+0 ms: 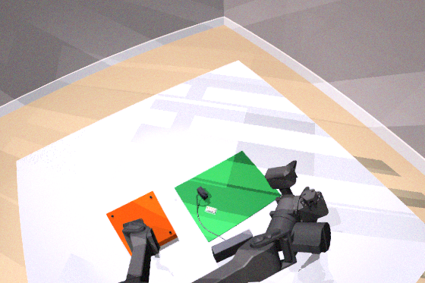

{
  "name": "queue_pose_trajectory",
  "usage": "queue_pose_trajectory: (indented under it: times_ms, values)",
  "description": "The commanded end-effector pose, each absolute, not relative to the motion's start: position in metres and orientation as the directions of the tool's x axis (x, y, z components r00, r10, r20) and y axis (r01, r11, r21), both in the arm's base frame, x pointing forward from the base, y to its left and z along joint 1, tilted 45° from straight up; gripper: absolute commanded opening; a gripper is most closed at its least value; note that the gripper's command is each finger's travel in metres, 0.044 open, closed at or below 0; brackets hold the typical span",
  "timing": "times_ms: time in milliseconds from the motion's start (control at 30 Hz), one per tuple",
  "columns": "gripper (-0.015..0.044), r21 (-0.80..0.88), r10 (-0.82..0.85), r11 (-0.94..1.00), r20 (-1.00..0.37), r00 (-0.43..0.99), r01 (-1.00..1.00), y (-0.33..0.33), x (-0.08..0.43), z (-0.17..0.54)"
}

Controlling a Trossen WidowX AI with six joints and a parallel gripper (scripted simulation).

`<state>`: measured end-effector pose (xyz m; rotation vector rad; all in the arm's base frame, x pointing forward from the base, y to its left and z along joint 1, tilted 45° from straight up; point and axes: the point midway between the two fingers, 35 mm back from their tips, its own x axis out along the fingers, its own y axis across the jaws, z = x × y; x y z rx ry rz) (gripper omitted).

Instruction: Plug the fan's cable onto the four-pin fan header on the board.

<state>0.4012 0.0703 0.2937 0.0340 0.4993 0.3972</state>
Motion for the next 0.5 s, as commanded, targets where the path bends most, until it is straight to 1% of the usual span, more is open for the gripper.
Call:
queue_pose_trajectory:
  times_ms: [0,100,200,333,467]
  values:
    - [0.0440,0.350,0.303,0.934,-0.667,0.681,-0.074,0.089,0.395,0.220]
    - [0.0440,0.387,0.259,0.918,-0.747,0.613,0.084,0.097,0.388,0.189]
    - [0.0440,0.385,0.205,0.890,-0.818,0.538,0.246,0.103,0.377,0.160]
    - [0.0440,0.326,0.116,0.830,-0.894,0.433,0.453,0.110,0.359,0.124]
    - [0.0440,0.224,0.008,0.743,-0.945,0.327,0.631,0.113,0.337,0.092]
